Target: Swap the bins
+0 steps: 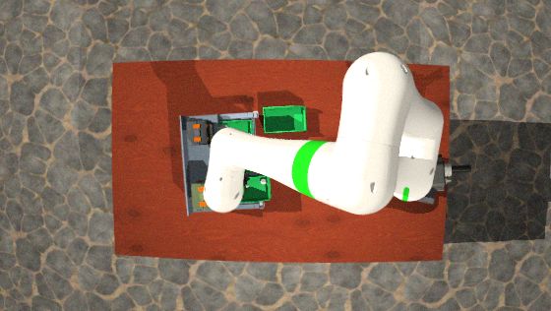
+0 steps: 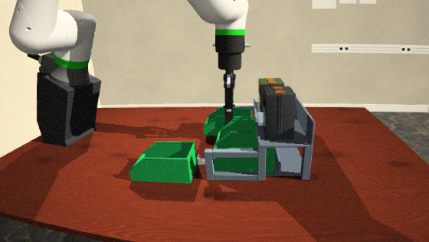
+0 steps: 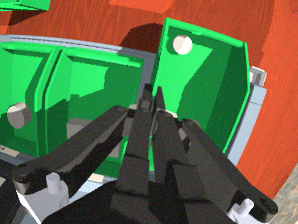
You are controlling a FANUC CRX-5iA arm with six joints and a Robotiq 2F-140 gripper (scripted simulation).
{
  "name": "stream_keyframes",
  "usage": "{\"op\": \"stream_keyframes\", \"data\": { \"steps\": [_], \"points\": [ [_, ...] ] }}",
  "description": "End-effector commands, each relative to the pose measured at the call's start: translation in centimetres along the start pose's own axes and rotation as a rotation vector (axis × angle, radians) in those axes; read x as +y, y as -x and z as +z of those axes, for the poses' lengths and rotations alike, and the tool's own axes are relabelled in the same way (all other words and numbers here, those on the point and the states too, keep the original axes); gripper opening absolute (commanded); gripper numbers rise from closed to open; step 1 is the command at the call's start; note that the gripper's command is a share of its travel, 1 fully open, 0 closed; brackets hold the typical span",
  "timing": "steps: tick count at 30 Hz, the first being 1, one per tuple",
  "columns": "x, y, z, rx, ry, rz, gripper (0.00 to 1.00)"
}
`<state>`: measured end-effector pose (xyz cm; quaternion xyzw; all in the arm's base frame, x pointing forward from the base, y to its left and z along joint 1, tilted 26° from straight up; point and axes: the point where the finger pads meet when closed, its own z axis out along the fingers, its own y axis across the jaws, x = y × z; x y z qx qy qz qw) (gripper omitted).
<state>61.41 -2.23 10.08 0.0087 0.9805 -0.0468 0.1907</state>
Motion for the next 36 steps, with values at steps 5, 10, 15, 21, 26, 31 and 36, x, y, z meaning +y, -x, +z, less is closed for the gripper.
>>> {"op": "stream_keyframes", "data": {
  "steps": [5,10,15,21,26,31,36],
  "points": [
    [-0.01,0.02,0.02,-0.017,0.0,0.0,0.1],
    [-0.01,0.02,0.02,-0.017,0.0,0.0,0.1],
    [-0.01,0.02,0.02,-0.017,0.0,0.0,0.1],
    [-0.01,0.02,0.02,-0.017,0.0,0.0,0.15],
    [-0.01,0.02,0.02,-0.017,0.0,0.0,0.15],
    [-0.01,0.02,0.02,-0.017,0.0,0.0,0.15],
    [-0.01,0.02,0.02,-0.017,0.0,0.0,0.15]
  ]
}}
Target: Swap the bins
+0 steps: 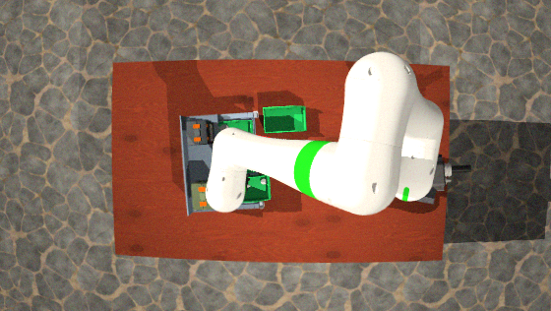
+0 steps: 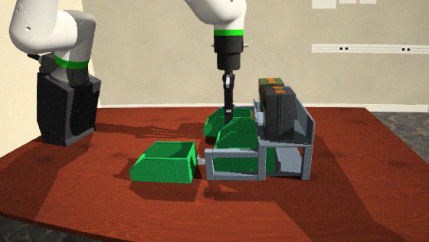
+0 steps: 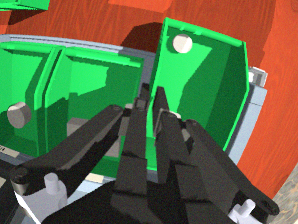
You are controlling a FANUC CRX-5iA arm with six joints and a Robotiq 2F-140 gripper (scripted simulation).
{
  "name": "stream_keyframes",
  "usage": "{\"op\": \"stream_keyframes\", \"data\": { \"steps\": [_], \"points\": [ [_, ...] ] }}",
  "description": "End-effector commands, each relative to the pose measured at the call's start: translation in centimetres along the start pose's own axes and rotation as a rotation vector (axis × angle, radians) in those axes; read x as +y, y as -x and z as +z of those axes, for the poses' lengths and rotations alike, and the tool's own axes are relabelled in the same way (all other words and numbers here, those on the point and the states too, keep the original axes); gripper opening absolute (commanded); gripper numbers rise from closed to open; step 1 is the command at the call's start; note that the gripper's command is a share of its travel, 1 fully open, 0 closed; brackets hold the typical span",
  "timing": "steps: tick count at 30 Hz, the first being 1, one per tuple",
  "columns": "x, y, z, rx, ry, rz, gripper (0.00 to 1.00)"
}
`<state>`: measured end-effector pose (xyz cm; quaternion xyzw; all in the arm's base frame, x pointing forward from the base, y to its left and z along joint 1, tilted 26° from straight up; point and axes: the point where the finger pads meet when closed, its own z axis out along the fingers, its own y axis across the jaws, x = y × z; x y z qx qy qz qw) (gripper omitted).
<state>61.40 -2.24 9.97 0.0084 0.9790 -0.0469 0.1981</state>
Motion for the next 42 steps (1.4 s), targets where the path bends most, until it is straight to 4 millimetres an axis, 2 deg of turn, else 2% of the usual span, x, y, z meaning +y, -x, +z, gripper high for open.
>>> {"op": "stream_keyframes", "data": {
  "steps": [1,25,42],
  "points": [
    [0.0,0.1,-0.1,-0.002,0.0,0.0,0.15],
    [0.0,0.1,-0.2,-0.002,0.0,0.0,0.15],
    [0.0,0.0,-1.1,-0.002,0.0,0.0,0.15]
  ]
}}
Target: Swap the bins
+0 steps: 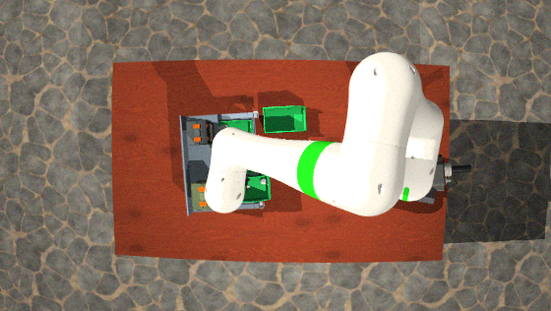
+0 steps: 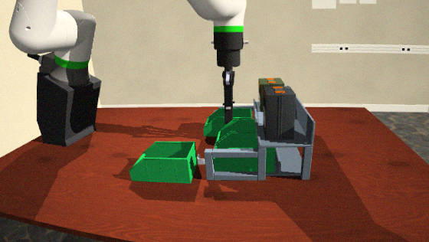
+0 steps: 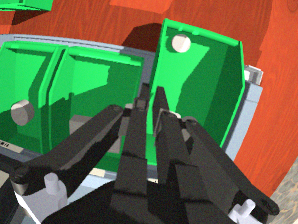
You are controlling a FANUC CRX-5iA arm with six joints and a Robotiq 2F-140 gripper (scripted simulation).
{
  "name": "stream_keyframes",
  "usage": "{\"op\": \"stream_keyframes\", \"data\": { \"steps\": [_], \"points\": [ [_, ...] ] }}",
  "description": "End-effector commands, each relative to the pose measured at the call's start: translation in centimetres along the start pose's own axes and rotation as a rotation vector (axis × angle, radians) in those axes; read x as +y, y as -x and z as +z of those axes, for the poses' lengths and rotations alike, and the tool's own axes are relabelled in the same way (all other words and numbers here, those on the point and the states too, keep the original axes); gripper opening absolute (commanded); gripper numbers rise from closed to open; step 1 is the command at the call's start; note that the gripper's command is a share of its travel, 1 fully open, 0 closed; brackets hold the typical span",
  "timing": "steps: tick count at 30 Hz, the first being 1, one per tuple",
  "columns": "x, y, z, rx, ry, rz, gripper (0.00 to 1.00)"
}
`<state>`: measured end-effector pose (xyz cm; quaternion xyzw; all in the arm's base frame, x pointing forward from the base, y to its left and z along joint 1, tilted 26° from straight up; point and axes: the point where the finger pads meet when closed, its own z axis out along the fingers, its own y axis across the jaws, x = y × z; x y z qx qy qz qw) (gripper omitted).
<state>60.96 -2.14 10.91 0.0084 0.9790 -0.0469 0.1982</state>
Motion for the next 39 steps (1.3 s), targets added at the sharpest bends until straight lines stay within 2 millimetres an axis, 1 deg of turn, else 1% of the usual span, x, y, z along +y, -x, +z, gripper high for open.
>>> {"op": "stream_keyframes", "data": {
  "steps": [1,15,17,32,34,39],
  "points": [
    [0.0,0.1,-0.2,-0.001,0.0,0.0,0.15],
    [0.0,0.0,-2.1,-0.001,0.0,0.0,0.15],
    [0.0,0.0,-2.1,-0.001,0.0,0.0,0.15],
    [0.0,-0.1,-4.9,-0.001,0.0,0.0,0.15],
    [0.0,-0.1,-4.9,-0.001,0.0,0.0,0.15],
    [0.0,-0.2,-5.8,-0.001,0.0,0.0,0.15]
  ]
}}
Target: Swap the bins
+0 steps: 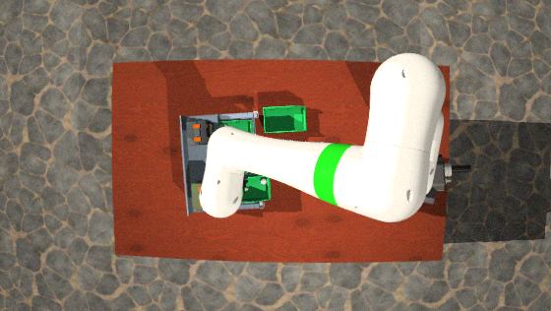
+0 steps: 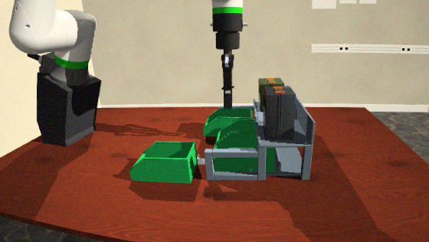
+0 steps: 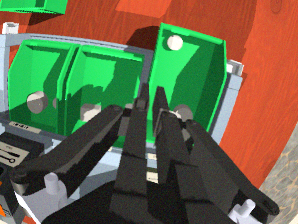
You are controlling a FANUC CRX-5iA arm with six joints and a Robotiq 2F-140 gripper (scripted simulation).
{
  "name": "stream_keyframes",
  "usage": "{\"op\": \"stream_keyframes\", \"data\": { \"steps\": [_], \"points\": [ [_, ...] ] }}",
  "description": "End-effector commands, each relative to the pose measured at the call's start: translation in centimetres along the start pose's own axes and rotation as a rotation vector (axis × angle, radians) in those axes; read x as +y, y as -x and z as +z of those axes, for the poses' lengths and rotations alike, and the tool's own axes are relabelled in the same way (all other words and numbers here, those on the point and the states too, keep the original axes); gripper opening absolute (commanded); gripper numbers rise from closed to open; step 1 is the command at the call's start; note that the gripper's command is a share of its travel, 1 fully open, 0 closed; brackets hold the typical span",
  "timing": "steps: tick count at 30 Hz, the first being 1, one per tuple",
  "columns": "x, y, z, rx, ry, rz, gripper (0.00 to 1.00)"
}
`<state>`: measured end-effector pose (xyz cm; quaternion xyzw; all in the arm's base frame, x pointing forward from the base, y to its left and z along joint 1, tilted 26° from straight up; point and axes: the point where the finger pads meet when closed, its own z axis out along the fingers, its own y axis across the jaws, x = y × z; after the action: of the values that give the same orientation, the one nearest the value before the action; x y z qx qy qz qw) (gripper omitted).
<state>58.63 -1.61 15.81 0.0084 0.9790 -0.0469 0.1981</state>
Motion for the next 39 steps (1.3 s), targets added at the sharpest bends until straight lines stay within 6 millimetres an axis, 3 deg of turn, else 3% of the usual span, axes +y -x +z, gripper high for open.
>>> {"op": "stream_keyframes", "data": {
  "steps": [1,22,39],
  "points": [
    [0.0,0.1,-0.5,-0.002,0.0,0.0,0.15],
    [0.0,-0.1,-3.0,-0.002,0.0,0.0,0.15],
    [0.0,-0.1,-3.6,-0.002,0.0,0.0,0.15]
  ]
}}
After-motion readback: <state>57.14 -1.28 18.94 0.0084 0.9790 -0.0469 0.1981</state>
